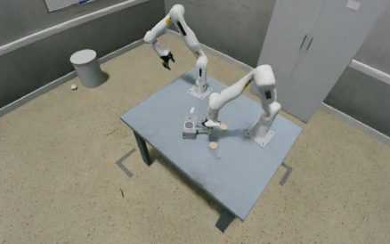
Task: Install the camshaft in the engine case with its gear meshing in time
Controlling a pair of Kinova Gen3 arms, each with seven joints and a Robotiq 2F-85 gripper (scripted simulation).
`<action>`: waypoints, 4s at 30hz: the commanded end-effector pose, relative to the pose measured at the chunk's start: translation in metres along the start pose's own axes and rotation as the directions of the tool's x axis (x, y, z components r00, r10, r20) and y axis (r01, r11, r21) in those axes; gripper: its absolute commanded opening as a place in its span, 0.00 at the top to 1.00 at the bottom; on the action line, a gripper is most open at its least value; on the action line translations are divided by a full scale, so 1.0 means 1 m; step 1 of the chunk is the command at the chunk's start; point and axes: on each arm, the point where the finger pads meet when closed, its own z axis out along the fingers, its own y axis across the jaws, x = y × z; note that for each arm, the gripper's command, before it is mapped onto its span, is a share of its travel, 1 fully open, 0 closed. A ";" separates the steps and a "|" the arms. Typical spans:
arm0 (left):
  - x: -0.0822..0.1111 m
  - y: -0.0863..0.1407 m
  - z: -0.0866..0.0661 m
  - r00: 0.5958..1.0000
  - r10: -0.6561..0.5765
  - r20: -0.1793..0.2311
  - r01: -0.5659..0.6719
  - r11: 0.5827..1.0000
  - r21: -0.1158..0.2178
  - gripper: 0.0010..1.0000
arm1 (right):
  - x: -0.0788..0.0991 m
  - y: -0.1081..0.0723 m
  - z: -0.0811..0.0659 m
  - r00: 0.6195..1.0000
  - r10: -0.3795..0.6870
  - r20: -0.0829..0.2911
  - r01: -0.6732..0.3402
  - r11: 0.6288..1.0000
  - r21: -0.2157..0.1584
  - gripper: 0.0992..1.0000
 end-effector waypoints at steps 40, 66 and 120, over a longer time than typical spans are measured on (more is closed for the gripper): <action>0.000 0.002 -0.001 1.000 0.000 -0.001 0.000 1.000 -0.002 0.83 | 0.000 0.000 -0.001 1.000 0.000 0.002 0.000 1.000 0.000 0.00; 0.000 0.013 -0.001 1.000 0.000 -0.001 0.000 1.000 -0.002 0.83 | 0.000 0.000 -0.001 1.000 0.000 0.002 0.000 1.000 0.000 0.00; 0.000 0.015 -0.001 1.000 0.000 -0.001 0.000 1.000 -0.002 0.83 | 0.000 0.000 -0.001 1.000 0.000 0.002 0.000 1.000 0.000 0.00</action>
